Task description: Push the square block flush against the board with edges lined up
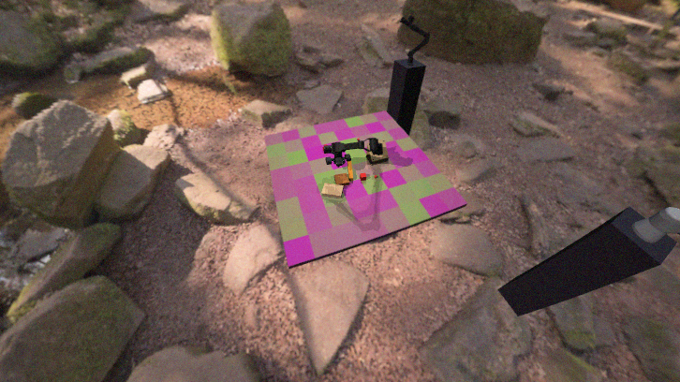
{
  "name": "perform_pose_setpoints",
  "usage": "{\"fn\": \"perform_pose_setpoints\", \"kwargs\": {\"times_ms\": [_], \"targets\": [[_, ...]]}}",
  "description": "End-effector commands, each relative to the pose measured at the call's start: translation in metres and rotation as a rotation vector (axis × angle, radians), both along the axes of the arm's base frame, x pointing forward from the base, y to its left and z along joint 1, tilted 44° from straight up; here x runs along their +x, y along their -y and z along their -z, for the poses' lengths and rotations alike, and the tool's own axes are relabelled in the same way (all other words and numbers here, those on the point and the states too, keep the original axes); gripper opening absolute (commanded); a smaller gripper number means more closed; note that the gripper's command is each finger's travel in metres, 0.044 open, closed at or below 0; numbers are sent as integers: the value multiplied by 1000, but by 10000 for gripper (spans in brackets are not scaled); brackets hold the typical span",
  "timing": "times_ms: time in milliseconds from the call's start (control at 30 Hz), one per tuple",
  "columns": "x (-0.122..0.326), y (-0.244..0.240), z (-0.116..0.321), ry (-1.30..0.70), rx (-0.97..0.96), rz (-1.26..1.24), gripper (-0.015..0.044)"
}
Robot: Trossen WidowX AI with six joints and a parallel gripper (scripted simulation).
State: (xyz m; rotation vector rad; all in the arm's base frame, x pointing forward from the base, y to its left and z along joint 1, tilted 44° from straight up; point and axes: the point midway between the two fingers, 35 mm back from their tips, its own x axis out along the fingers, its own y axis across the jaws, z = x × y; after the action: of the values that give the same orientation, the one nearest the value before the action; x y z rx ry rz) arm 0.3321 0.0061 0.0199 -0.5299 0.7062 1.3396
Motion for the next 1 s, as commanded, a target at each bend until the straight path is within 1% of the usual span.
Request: {"fn": "perform_pose_setpoints", "kwargs": {"times_ms": [0,133,967], "targets": [[0,4,-8,7,-5,-9,0],[-1,1,-11,-28,-2,27,0],[-23,-63,-69,-610,57,652,0]]}}
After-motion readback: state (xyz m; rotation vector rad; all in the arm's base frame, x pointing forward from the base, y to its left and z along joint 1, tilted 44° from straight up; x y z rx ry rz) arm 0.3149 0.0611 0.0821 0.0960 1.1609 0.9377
